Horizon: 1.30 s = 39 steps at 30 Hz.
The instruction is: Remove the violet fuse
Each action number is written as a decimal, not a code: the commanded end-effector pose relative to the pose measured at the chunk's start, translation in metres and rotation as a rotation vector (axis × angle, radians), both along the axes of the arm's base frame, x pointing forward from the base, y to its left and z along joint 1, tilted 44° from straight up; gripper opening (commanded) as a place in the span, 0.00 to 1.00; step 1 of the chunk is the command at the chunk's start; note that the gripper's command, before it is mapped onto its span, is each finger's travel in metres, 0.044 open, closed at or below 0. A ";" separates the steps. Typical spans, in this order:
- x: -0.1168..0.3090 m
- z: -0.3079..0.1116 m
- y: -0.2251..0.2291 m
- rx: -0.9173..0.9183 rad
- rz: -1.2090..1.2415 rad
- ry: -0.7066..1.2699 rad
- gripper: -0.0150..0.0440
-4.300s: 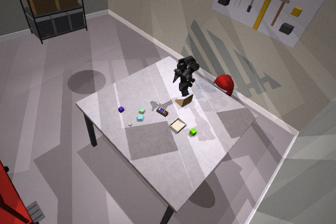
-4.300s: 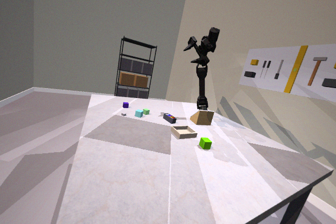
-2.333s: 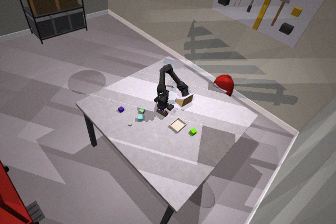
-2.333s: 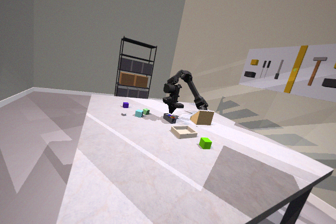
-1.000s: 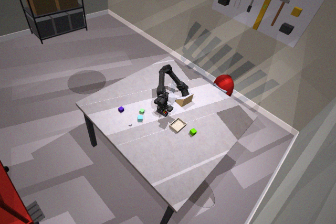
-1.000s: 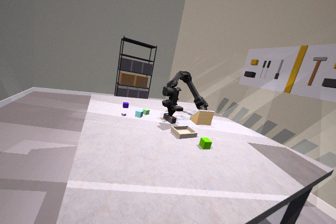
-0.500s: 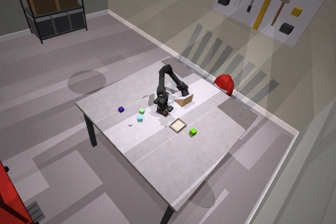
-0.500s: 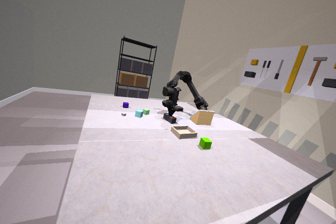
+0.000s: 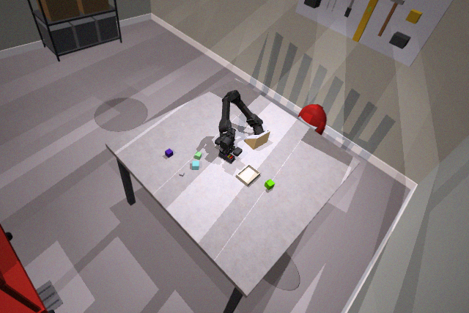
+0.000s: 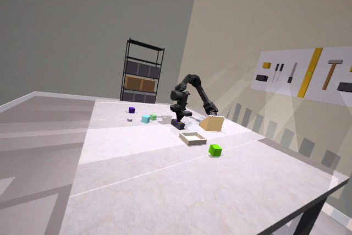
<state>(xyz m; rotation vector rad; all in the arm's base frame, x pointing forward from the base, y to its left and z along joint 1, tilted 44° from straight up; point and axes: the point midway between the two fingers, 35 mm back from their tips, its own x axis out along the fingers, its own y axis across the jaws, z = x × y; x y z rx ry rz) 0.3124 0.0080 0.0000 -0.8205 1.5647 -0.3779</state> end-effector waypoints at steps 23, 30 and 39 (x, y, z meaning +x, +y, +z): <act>0.000 0.010 0.009 0.002 -0.004 -0.003 0.25; 0.000 0.012 0.012 0.002 -0.003 -0.002 0.25; 0.000 0.015 0.015 0.002 -0.003 -0.001 0.25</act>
